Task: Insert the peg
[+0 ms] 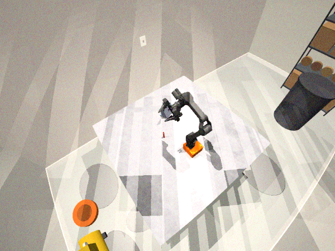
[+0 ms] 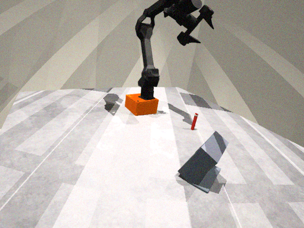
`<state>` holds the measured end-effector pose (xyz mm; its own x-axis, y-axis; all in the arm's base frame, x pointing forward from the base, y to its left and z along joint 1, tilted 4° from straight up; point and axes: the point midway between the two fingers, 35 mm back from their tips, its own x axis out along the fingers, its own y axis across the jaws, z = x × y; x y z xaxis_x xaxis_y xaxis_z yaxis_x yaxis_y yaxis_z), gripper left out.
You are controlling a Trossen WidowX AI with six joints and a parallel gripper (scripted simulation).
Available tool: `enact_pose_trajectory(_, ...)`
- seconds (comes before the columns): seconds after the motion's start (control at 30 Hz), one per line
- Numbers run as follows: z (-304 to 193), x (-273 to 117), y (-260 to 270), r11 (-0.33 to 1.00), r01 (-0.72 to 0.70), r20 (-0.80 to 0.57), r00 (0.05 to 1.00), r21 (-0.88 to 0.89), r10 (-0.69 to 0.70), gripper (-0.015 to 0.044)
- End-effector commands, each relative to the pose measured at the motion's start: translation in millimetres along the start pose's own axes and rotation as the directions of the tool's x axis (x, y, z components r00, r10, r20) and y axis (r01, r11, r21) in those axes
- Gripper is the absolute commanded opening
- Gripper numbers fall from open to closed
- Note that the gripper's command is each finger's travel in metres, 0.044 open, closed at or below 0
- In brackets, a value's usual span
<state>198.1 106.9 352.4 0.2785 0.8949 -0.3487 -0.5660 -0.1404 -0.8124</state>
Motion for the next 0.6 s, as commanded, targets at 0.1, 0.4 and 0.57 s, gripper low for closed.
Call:
enact_pose_trajectory(0.1, -7.3, 3.8, 4.1, 0.997, -0.028, -0.012, 1.0, 0.066, 0.029, 0.044)
enact_pose_trajectory(0.4, -33.4, 17.2, 19.7, 0.948, -0.111, -0.054, 0.99, 0.297, 0.132, 0.044)
enact_pose_trajectory(0.57, -47.7, 24.3, 28.8, 0.897, -0.141, -0.078, 0.979, 0.418, 0.19, 0.044)
